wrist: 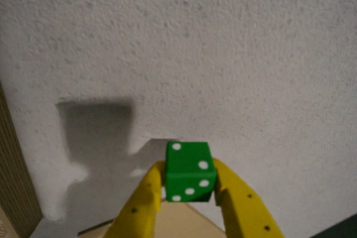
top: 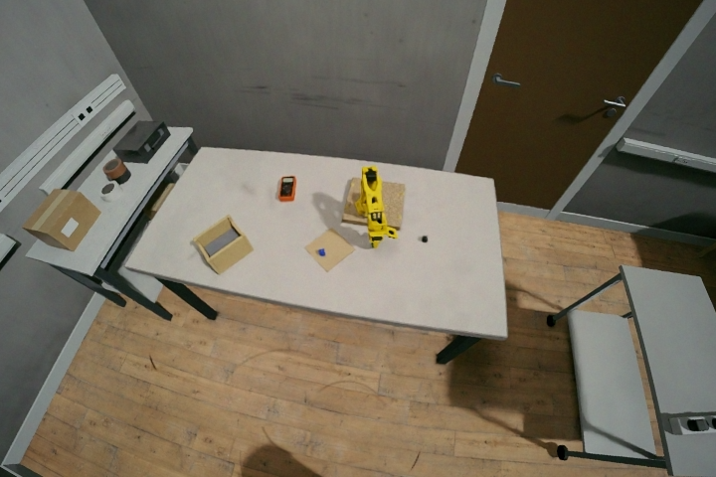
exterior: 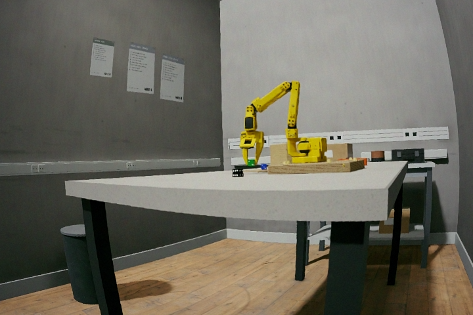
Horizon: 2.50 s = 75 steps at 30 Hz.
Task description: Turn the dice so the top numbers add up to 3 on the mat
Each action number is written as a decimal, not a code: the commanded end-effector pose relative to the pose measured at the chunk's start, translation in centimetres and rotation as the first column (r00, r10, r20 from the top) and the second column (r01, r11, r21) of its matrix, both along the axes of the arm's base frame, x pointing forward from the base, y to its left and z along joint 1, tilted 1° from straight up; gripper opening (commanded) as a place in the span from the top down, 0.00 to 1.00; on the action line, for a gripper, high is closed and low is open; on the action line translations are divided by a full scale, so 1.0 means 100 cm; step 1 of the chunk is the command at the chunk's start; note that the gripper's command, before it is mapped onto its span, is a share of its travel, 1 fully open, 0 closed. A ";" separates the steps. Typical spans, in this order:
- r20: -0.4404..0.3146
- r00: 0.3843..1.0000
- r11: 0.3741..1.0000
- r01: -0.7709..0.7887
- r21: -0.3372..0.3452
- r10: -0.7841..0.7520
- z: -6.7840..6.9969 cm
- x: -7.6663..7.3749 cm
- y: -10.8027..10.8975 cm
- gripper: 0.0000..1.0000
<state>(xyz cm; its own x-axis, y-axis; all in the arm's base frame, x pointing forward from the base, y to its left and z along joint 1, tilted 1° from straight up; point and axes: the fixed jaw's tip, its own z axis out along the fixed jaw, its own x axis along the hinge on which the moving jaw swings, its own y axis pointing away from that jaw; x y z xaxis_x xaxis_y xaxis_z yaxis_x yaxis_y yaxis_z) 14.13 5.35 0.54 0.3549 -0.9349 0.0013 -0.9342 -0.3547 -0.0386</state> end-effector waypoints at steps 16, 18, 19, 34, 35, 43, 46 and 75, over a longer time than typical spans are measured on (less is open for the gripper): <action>-0.021 1.000 1.000 0.014 -0.006 -0.014 -0.010 -0.004 -0.002 1.00; -0.021 1.000 1.000 0.014 -0.006 -0.014 -0.010 -0.004 -0.002 1.00; -0.021 1.000 1.000 0.014 -0.006 -0.014 -0.010 -0.004 -0.002 1.00; -0.021 1.000 1.000 0.014 -0.006 -0.014 -0.016 -0.004 -0.002 1.00; -0.021 1.000 1.000 0.014 -0.006 -0.014 -0.016 -0.004 -0.002 1.00; -0.021 1.000 1.000 0.014 -0.006 -0.014 -0.021 -0.004 -0.002 1.00; -0.021 1.000 1.000 0.014 -0.006 -0.014 -0.021 -0.004 -0.002 1.00; -0.021 1.000 1.000 0.014 -0.006 -0.014 -0.023 -0.004 -0.002 0.93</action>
<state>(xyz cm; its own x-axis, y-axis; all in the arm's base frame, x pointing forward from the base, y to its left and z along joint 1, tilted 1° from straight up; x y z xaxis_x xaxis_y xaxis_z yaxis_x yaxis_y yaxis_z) 14.19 5.37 -1.46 0.3540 -0.9352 0.0013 -0.9345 -0.3538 -0.0383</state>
